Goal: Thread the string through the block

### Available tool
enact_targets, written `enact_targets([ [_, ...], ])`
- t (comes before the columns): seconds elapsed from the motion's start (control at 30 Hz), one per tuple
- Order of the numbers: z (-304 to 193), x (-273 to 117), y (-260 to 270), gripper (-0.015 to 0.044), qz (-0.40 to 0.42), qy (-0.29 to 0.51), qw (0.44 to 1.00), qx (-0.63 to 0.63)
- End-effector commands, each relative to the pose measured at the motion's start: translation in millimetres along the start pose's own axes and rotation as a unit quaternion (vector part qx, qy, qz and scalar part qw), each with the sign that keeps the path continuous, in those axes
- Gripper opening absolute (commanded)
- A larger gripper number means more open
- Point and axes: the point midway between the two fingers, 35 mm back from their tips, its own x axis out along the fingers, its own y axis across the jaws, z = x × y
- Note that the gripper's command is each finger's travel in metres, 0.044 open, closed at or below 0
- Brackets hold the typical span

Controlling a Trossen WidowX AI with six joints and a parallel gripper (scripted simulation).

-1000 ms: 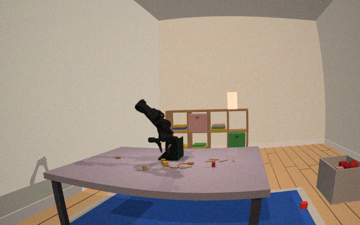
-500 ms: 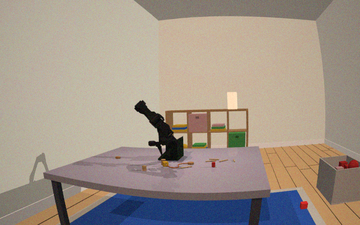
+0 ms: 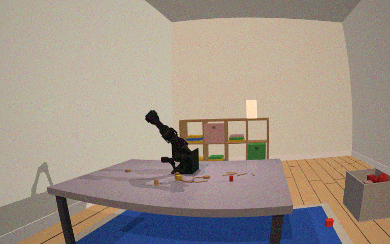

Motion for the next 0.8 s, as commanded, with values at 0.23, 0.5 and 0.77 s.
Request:
enact_targets([
  [0.23,-4,20,0,0.0123,-0.003,0.005,1.0,-0.003],
  [0.5,-6,33,0,0.0123,-0.004,0.005,1.0,-0.003],
  [0.77,-6,34,0,0.0123,-0.004,0.006,1.0,-0.003],
])
